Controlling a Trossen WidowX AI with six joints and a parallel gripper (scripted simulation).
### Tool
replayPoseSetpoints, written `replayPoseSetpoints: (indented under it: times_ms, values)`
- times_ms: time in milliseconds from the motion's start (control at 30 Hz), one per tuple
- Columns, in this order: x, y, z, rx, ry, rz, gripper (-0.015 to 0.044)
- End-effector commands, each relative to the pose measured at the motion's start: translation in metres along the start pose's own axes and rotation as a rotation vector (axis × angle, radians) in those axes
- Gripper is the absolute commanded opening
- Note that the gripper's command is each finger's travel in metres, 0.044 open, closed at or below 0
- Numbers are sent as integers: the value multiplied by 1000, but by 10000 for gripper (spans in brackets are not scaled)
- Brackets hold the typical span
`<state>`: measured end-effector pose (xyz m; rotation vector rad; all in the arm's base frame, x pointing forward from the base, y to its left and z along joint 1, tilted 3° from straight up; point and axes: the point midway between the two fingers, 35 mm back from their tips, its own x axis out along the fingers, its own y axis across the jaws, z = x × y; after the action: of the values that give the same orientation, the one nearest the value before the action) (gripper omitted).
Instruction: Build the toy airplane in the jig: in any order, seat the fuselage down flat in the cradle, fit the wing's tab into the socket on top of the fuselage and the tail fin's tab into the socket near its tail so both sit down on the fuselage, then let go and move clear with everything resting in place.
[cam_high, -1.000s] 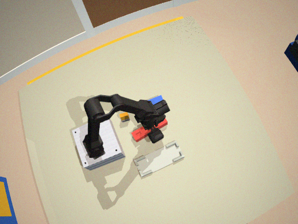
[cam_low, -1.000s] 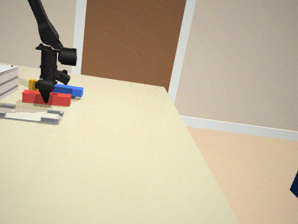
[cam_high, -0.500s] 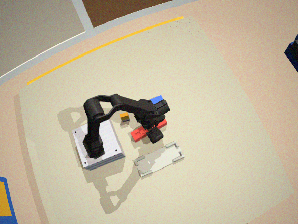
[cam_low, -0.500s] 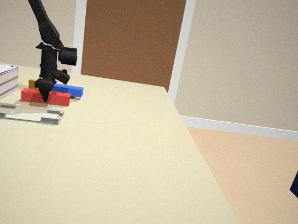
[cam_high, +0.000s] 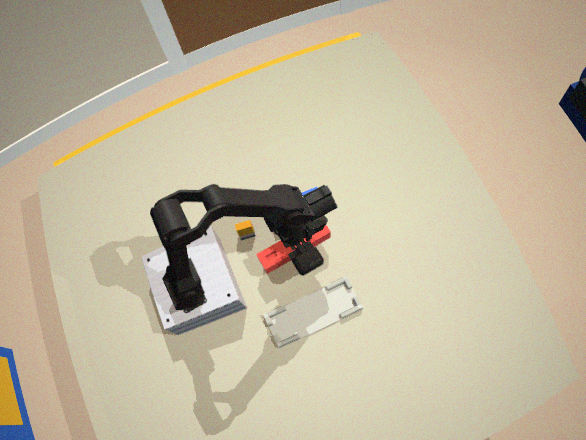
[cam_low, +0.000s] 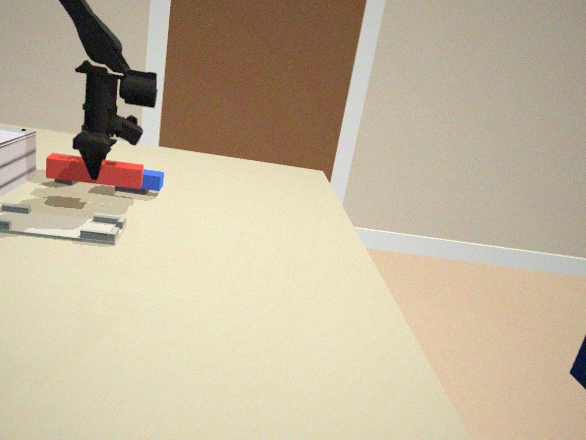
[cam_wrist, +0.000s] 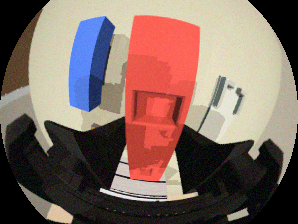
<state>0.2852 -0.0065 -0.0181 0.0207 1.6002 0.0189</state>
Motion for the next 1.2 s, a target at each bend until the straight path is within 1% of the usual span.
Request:
replayPoseSetpoints:
  times_ms: [0, 700, 833, 1167]
  values:
    - [-14, -1, 3, -3, -15, -2, 0]
    - [-80, 0, -6, -3, -15, -2, 0]
    - [-81, -2, -6, -2, -15, -2, 0]
    - [-70, -31, -2, 15, -16, -5, 0]
